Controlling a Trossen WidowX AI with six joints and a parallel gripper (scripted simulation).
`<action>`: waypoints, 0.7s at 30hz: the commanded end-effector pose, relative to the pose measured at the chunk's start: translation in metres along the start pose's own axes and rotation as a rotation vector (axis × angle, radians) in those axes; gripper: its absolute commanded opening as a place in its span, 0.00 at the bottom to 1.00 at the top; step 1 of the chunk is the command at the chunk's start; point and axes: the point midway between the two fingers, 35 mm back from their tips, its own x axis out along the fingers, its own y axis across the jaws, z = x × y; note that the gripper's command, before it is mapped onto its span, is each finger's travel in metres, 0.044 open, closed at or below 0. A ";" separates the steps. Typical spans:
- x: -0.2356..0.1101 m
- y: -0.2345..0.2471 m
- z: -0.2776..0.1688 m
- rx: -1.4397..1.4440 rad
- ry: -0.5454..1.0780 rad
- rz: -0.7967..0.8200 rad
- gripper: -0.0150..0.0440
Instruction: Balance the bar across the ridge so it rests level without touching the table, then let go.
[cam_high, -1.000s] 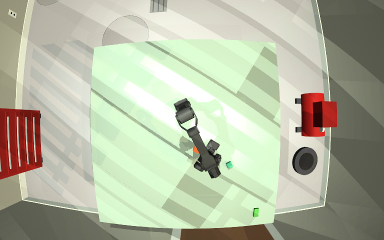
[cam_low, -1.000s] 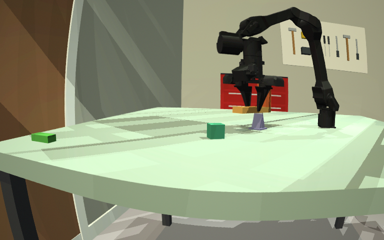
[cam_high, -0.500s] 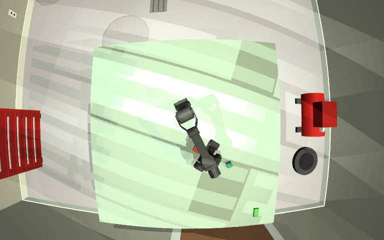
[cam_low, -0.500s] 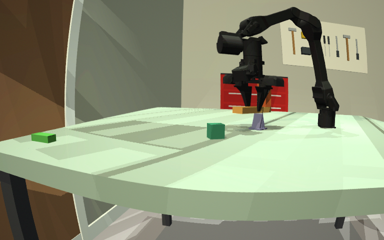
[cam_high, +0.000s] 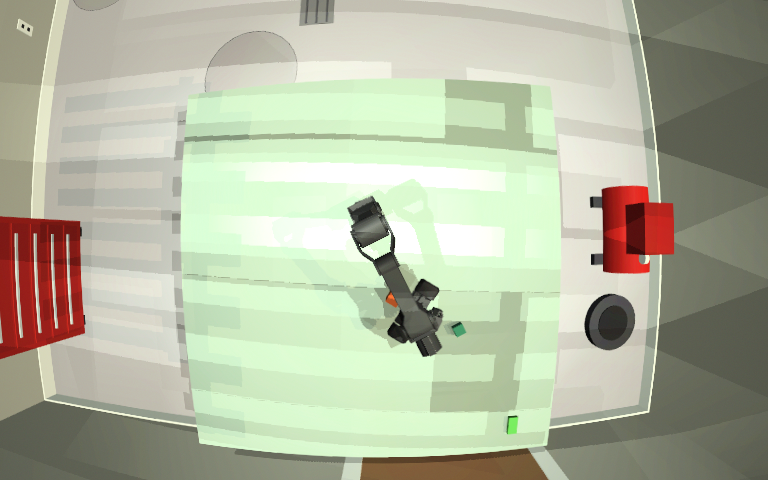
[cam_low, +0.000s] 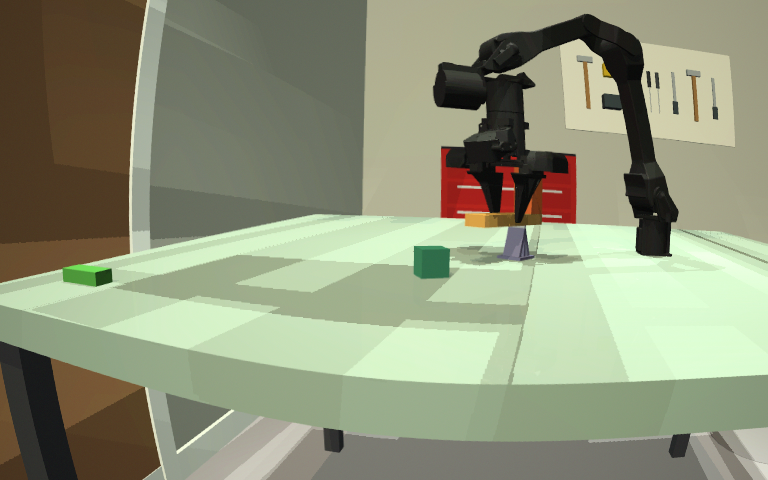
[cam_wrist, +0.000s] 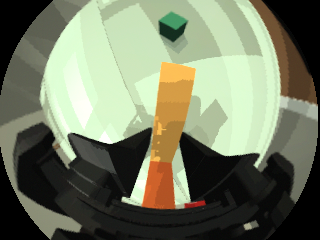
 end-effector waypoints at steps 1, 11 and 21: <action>0.000 0.000 0.000 0.000 0.000 0.000 0.61; 0.000 0.000 0.000 0.000 0.000 0.000 1.00; -0.092 -0.001 0.001 0.000 0.000 0.000 1.00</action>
